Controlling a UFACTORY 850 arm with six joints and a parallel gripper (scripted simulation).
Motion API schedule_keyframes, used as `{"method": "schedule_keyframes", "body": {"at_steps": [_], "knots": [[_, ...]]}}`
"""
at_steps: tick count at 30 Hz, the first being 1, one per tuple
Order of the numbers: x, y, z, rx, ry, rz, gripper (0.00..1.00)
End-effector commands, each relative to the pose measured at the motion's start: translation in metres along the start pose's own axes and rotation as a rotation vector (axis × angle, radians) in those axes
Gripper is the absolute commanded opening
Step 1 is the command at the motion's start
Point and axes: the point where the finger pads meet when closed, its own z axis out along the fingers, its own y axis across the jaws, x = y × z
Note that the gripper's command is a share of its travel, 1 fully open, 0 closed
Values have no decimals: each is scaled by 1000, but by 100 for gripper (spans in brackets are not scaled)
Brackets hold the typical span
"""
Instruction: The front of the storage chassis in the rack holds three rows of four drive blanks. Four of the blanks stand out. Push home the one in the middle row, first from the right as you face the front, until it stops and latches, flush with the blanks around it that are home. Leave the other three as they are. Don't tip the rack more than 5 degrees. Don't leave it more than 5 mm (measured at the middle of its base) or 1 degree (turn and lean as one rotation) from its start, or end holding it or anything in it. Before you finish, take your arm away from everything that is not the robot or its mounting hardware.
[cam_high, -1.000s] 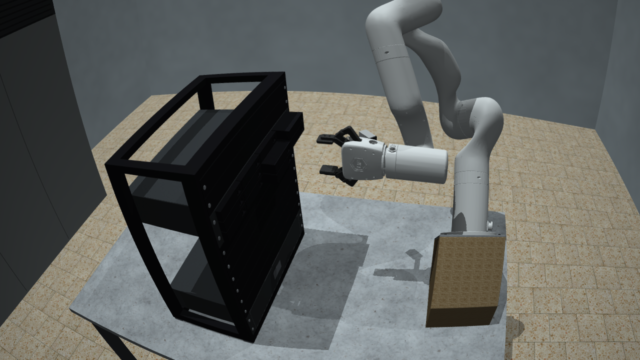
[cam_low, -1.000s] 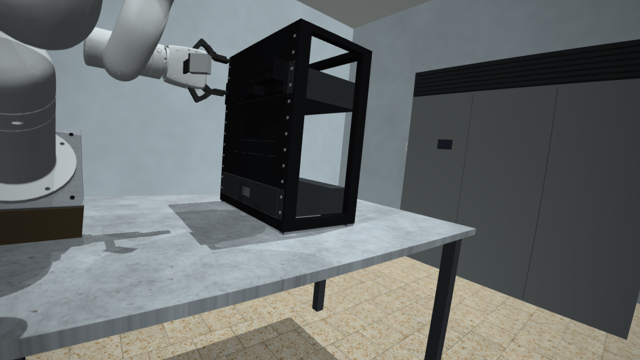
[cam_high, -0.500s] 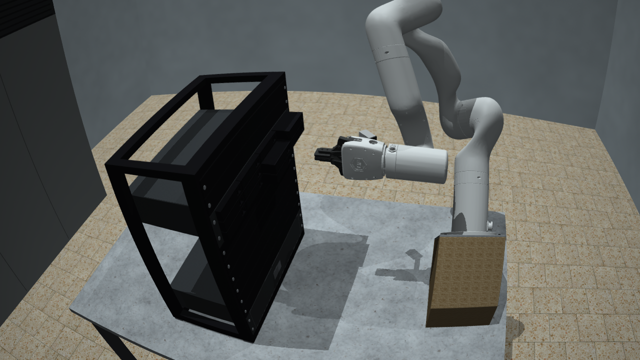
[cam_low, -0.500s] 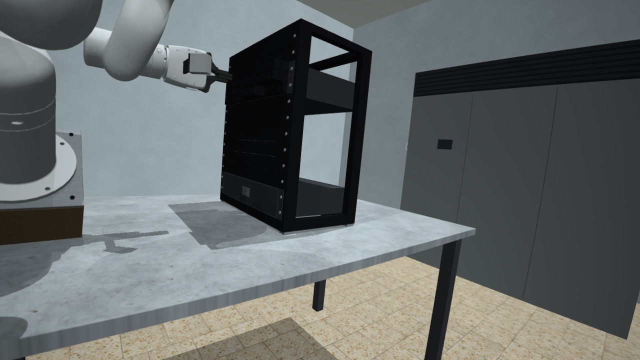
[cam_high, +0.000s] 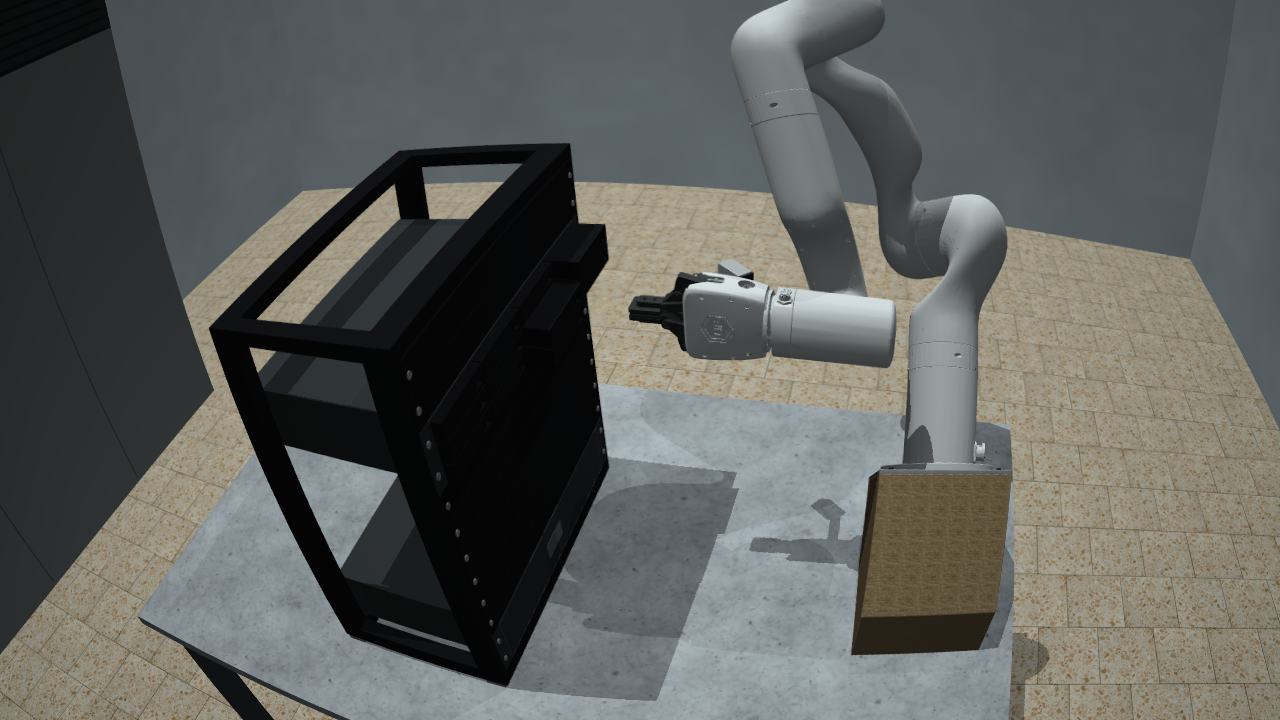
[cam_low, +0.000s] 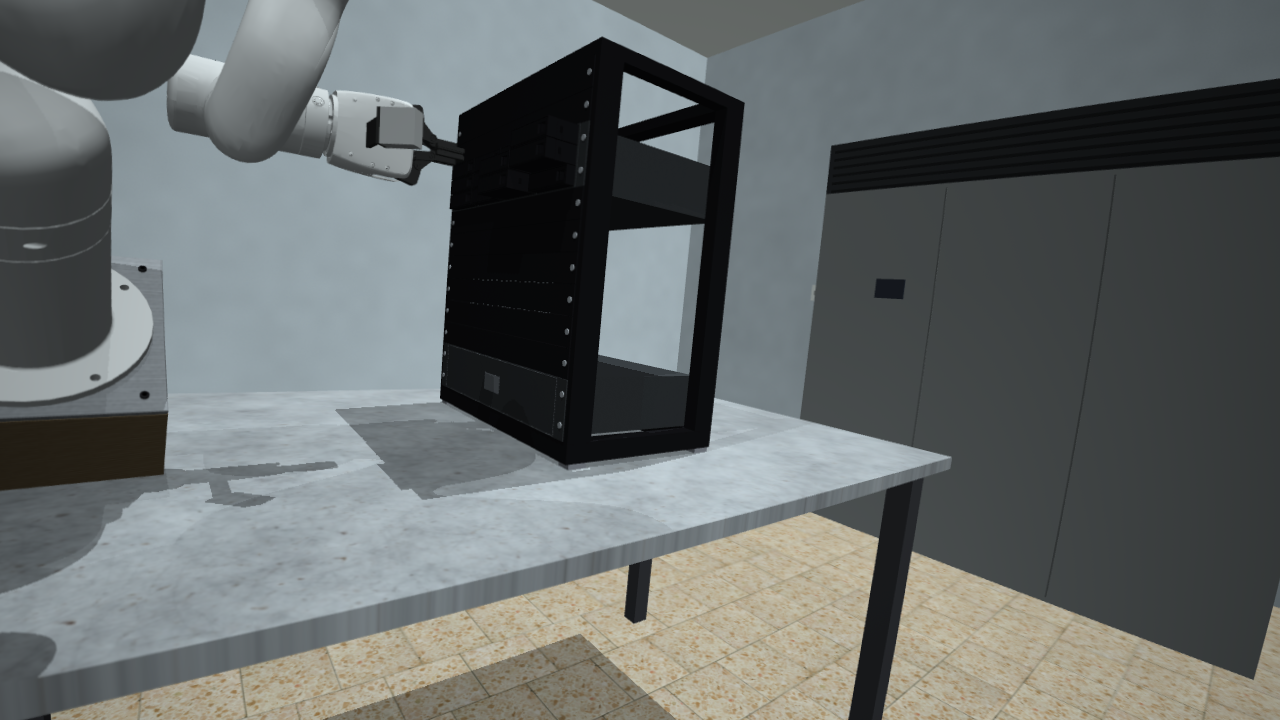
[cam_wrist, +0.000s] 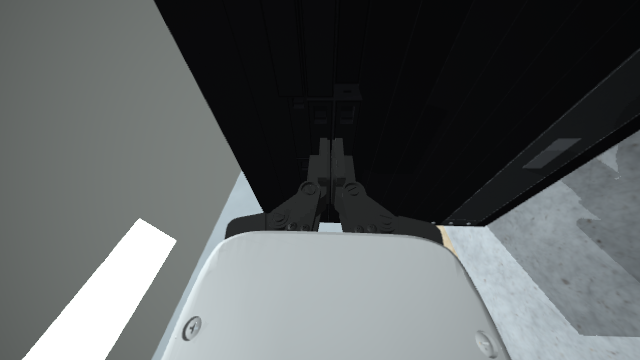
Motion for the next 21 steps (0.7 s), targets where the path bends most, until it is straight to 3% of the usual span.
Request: {"method": "schedule_keyframes", "body": {"at_steps": [1,10,21], "knots": [[0,-1,0,1,1,1,0],[6,-1,1,1,0,1,0],[61,-8,8,1,0,1,0]]}}
